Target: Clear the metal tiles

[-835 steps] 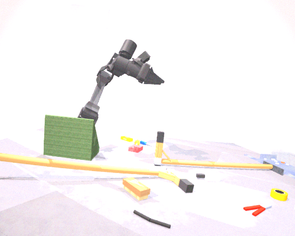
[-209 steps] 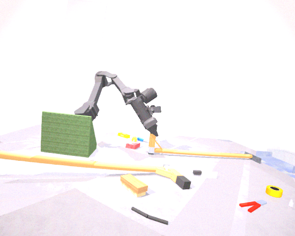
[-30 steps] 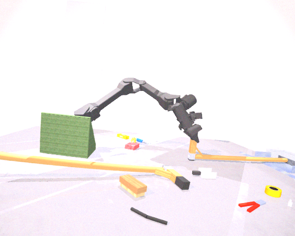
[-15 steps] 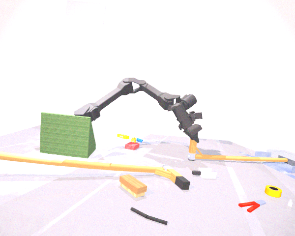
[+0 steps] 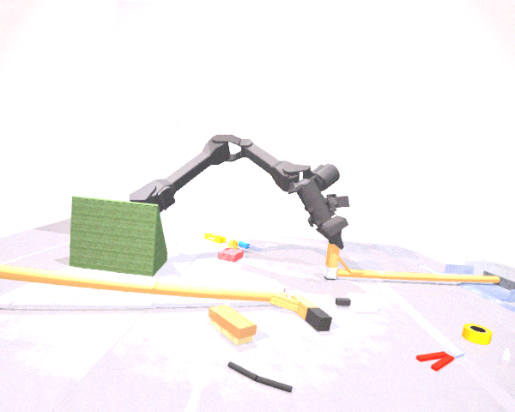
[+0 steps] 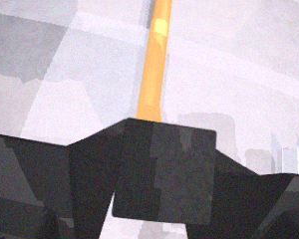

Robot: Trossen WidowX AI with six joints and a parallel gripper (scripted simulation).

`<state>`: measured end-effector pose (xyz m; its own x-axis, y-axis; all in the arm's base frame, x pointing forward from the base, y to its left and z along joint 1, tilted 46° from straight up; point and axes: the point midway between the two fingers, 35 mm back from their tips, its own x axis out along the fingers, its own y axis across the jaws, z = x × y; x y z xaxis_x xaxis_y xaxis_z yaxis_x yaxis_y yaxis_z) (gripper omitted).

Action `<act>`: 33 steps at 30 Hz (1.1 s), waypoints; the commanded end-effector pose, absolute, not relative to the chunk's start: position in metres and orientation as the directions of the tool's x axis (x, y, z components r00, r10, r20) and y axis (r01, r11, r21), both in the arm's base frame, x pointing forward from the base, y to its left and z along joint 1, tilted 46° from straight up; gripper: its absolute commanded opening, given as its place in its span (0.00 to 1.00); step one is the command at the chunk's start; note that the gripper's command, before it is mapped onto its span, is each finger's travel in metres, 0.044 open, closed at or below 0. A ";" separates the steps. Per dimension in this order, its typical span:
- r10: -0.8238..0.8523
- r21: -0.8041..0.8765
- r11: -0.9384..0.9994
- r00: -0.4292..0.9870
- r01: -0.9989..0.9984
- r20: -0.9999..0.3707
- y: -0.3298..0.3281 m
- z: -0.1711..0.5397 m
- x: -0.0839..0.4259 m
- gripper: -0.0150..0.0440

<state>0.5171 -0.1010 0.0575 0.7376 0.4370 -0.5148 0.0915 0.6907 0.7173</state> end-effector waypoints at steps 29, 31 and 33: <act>0.431 0.716 0.692 0.743 0.091 -0.512 -0.102 0.063 0.471 0.25; 0.431 0.716 0.693 0.743 0.091 -0.512 -0.101 0.063 0.468 0.25; 0.431 0.716 0.693 0.743 0.091 -0.512 -0.101 0.063 0.465 0.25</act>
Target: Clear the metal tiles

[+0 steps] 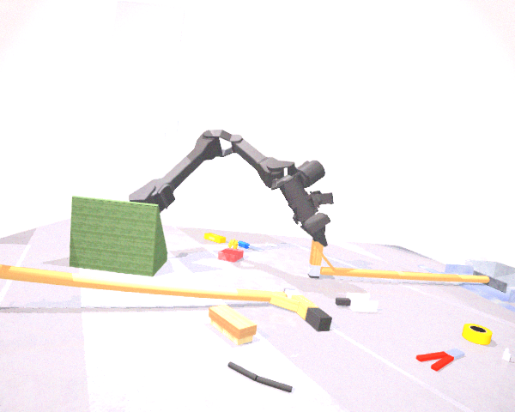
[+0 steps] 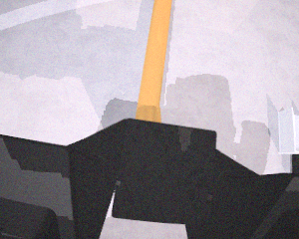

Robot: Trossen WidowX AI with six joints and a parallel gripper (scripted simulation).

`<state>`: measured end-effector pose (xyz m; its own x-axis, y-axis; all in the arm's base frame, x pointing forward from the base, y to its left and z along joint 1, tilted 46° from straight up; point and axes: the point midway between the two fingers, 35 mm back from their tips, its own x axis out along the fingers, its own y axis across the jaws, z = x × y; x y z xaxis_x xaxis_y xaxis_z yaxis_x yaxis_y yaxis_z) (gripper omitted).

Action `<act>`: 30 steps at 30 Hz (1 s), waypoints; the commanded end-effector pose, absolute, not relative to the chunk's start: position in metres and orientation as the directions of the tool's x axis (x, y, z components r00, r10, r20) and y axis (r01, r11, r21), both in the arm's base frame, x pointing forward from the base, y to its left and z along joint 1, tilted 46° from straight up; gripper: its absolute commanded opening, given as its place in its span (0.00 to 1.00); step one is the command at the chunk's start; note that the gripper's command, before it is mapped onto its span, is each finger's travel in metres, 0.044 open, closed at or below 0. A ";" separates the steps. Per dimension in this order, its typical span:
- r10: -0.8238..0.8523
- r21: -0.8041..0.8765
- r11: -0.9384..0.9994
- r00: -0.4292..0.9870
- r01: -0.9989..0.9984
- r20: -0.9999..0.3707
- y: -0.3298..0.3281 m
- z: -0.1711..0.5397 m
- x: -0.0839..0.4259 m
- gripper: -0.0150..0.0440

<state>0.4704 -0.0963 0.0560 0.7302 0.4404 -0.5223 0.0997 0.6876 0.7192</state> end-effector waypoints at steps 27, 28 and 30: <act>0.429 0.715 0.693 0.744 0.093 -0.512 -0.095 0.062 0.426 0.25; 0.429 0.715 0.693 0.744 0.093 -0.512 -0.094 0.062 0.425 0.25; 0.429 0.715 0.693 0.745 0.093 -0.512 -0.094 0.062 0.422 0.25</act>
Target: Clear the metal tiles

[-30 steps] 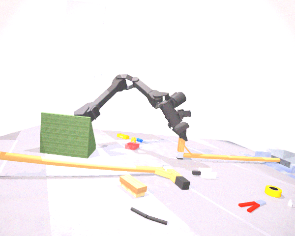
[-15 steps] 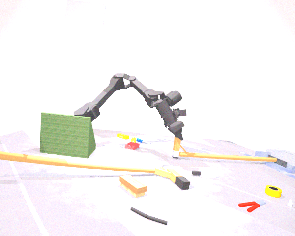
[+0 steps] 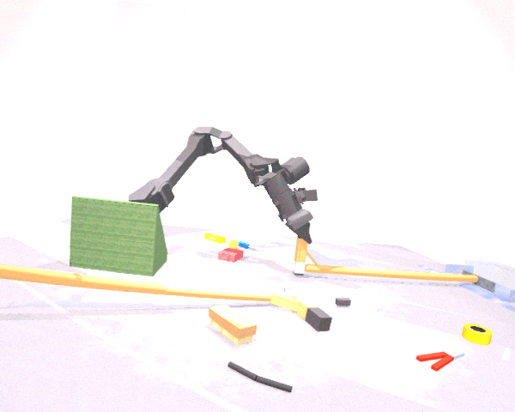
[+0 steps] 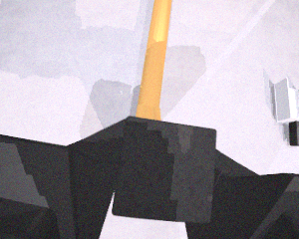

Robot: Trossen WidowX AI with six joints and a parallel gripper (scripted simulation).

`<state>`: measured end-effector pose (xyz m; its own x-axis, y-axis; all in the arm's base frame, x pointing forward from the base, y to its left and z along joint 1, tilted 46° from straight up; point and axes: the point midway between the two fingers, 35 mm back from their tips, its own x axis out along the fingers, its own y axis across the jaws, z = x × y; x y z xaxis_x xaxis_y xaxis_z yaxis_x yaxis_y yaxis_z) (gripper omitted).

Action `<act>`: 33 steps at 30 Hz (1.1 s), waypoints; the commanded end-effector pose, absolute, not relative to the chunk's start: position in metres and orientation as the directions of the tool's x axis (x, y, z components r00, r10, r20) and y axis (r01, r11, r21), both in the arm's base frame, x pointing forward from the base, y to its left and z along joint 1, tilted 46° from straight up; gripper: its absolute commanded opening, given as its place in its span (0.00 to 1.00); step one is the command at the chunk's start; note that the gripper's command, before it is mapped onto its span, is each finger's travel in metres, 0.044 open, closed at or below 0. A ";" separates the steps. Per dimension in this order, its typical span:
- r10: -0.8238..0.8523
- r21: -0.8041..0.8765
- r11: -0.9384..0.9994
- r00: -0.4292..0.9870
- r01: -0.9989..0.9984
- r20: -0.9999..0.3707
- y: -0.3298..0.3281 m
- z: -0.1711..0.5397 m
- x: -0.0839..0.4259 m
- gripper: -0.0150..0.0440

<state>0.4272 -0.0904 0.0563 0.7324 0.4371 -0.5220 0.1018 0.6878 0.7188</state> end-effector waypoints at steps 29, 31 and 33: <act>0.426 0.715 0.692 0.746 0.094 -0.511 -0.083 0.058 0.379 0.25; 0.426 0.715 0.692 0.747 0.094 -0.511 -0.082 0.058 0.376 0.25; 0.426 0.715 0.692 0.747 0.094 -0.511 -0.081 0.057 0.373 0.25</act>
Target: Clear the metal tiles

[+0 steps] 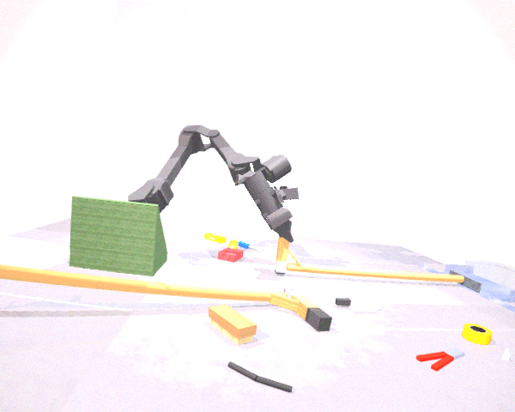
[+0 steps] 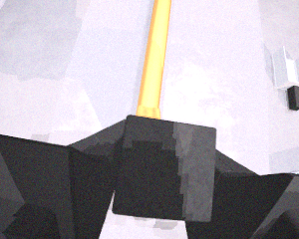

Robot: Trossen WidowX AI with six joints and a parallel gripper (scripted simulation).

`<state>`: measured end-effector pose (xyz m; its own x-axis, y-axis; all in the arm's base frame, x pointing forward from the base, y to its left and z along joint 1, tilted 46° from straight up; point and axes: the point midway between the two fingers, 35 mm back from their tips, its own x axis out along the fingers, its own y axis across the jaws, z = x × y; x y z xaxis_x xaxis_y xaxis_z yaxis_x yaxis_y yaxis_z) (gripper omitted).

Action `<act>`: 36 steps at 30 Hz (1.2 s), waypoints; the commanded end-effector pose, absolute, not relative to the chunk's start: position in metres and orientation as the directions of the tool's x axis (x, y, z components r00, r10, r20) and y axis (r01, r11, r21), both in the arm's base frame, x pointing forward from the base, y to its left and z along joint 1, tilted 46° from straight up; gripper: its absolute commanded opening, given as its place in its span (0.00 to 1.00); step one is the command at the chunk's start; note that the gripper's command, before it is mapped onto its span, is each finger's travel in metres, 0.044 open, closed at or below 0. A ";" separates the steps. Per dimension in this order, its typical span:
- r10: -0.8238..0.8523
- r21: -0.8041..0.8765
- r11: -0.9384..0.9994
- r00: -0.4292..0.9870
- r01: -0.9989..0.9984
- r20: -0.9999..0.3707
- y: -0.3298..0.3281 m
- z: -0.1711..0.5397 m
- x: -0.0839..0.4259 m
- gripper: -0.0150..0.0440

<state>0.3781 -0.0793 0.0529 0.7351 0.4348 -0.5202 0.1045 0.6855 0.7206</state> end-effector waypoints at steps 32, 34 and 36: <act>0.426 0.717 0.690 0.745 0.099 -0.513 -0.067 0.050 0.336 0.25; 0.426 0.717 0.690 0.745 0.100 -0.514 -0.067 0.050 0.336 0.25; 0.427 0.718 0.689 0.743 0.101 -0.515 -0.067 0.050 0.336 0.25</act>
